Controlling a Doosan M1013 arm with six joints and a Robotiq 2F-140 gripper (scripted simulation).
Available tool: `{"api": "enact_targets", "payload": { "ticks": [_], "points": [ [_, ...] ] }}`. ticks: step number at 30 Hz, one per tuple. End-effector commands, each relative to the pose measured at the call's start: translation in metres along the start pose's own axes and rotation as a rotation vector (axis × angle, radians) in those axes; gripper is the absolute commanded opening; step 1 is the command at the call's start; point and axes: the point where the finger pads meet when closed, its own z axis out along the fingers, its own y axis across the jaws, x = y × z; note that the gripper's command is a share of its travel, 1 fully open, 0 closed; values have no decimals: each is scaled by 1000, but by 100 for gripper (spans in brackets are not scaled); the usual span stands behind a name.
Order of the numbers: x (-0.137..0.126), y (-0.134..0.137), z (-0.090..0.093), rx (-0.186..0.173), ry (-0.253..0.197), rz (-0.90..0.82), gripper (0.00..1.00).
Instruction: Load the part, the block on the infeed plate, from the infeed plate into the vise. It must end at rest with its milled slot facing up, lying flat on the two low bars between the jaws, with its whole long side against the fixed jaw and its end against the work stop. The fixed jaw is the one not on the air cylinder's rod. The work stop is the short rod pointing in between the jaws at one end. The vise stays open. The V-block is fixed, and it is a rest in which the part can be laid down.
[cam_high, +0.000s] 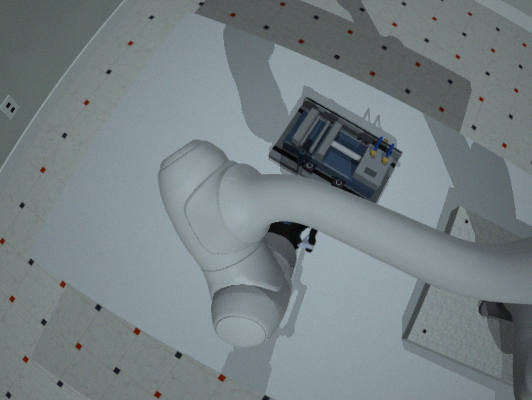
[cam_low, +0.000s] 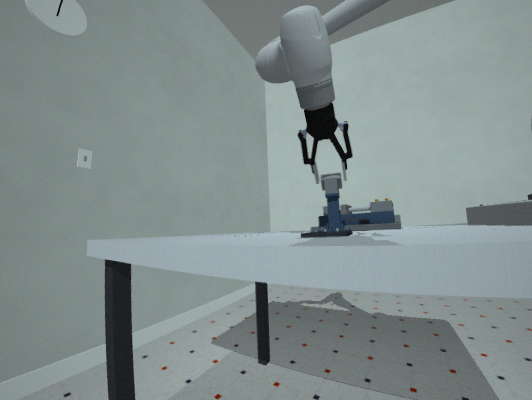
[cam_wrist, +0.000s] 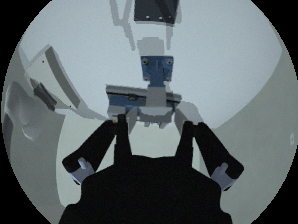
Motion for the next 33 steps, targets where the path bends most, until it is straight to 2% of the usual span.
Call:
{"api": "enact_targets", "payload": {
  "ticks": [1,21,33],
  "points": [
    [2,0,2,-6,-5,-1,51],
    [4,0,5,-6,10,-2,51],
    [3,0,5,-6,55,-2,51]
  ]
}}
